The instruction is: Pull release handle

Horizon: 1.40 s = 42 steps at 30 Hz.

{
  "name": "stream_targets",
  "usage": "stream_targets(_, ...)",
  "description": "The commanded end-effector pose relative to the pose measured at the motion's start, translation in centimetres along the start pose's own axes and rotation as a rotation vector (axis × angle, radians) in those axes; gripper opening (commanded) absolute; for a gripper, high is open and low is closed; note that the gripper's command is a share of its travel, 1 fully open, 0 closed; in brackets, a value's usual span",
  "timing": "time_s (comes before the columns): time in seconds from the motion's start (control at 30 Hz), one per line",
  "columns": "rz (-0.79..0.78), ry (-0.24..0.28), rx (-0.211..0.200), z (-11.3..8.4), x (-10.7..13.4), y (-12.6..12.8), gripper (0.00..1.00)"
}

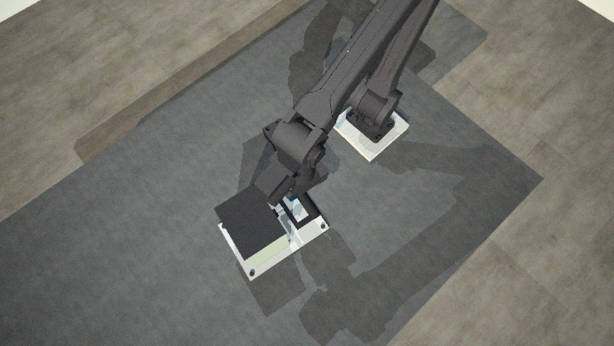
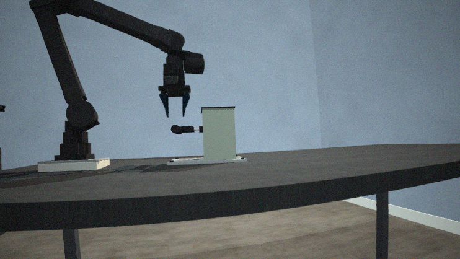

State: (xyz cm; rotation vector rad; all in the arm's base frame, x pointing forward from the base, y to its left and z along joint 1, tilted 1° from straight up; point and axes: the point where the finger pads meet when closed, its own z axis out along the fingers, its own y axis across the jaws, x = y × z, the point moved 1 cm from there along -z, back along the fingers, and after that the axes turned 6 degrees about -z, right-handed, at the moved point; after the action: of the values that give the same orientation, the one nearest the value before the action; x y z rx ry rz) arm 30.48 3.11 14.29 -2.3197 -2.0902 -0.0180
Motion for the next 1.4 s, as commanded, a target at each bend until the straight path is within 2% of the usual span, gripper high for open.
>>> stream_targets(0.0,-0.004,0.002,-0.001,0.6,0.5,0.4,0.52)
stream_targets(0.5,-0.004,0.002,-0.001,1.8,0.5,0.4,0.52)
stream_targets(1.37,-0.008,0.003,0.006,2.3,0.9,0.6,0.52)
